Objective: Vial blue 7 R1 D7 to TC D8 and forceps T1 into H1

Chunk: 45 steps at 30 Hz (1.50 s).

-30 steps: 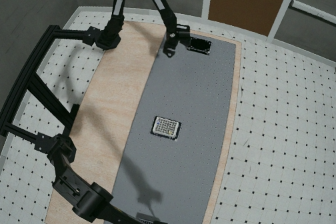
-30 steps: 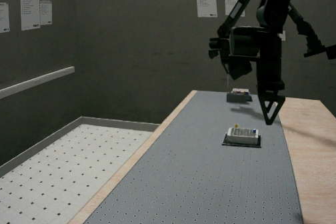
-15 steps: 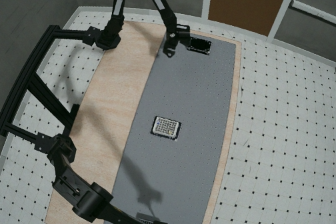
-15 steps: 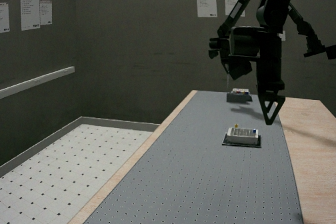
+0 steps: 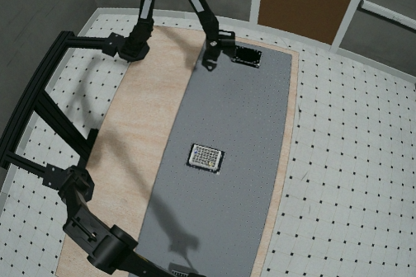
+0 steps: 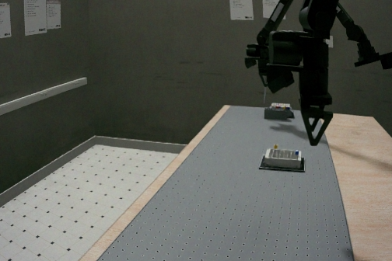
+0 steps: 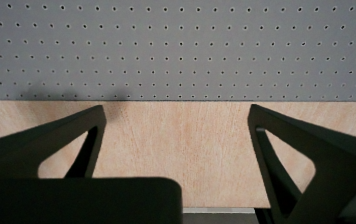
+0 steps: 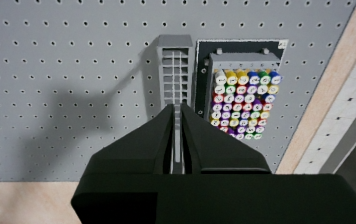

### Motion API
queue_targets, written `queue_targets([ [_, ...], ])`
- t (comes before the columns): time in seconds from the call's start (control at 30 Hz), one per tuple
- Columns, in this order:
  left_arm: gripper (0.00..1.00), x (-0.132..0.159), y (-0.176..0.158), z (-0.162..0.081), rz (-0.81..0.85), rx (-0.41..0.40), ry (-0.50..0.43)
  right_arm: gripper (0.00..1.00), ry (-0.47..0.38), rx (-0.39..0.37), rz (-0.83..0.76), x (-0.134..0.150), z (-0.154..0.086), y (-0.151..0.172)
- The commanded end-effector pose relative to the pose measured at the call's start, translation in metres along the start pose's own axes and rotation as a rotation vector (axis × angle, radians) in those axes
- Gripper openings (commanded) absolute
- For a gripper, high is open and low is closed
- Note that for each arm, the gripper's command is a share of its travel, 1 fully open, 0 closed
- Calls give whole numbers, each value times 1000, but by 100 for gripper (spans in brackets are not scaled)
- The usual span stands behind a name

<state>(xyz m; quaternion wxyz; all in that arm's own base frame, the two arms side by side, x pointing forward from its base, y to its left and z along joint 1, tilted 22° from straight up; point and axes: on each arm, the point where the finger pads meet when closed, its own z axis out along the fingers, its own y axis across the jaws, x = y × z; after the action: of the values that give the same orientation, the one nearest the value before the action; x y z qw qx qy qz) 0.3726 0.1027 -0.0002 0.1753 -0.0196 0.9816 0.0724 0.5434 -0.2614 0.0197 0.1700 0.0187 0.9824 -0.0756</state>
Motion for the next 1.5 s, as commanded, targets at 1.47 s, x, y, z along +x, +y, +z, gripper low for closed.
queue_targets([
  [1.47,100,-8,1,-2,8,-3,-16,7,77,-8,-2,-6,3,6],
])
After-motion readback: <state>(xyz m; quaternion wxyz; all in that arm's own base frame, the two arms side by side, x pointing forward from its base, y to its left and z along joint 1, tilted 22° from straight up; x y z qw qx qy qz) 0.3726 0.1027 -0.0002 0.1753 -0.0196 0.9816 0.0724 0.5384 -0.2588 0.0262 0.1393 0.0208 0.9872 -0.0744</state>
